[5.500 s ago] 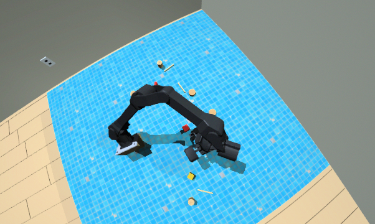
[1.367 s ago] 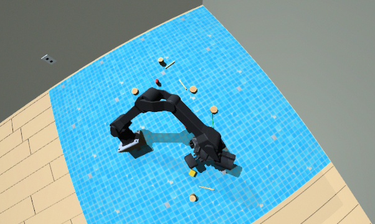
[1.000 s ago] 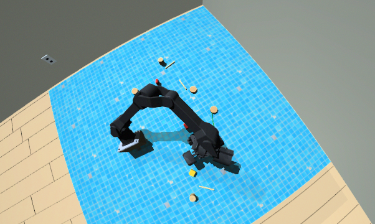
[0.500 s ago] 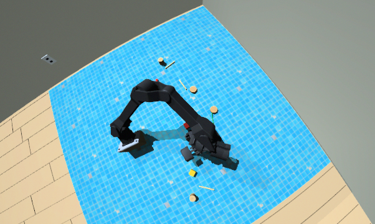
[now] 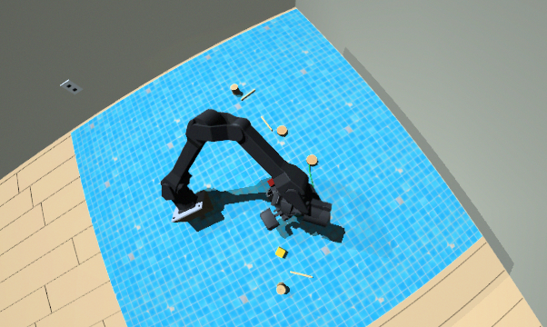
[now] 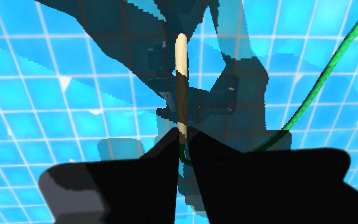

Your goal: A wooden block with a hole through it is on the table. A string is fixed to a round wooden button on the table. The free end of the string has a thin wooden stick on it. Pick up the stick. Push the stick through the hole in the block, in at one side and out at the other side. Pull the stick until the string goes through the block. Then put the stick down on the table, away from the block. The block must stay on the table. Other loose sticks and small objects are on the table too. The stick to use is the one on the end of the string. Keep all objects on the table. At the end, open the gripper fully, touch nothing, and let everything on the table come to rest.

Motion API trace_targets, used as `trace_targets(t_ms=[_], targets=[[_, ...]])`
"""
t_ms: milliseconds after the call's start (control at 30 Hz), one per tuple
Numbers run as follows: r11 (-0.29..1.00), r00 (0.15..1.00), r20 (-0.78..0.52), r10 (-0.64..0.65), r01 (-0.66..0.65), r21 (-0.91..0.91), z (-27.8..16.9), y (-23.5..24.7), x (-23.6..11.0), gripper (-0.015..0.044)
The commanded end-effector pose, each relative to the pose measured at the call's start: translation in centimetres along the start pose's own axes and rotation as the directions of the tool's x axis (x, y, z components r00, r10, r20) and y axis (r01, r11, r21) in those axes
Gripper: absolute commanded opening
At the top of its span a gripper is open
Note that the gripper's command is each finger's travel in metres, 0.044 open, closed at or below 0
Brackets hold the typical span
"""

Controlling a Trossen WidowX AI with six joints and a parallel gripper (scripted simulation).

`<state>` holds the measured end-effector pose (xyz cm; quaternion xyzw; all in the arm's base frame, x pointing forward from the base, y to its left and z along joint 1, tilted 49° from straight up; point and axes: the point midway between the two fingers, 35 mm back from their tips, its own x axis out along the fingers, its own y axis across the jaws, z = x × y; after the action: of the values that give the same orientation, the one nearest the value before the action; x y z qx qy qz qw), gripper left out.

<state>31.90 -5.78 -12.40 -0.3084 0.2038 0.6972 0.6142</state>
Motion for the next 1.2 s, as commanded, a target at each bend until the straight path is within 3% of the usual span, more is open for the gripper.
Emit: trace_targets(t_ms=[0, 1167], targets=[[1.0, 1.0, 0.003, 0.0, 0.0, 0.006, 0.7, 0.1, 0.1, 0.0], [1.0, 1.0, -0.001, 0.0, 0.0, 0.006, 4.8, 0.3, 0.2, 0.0]])
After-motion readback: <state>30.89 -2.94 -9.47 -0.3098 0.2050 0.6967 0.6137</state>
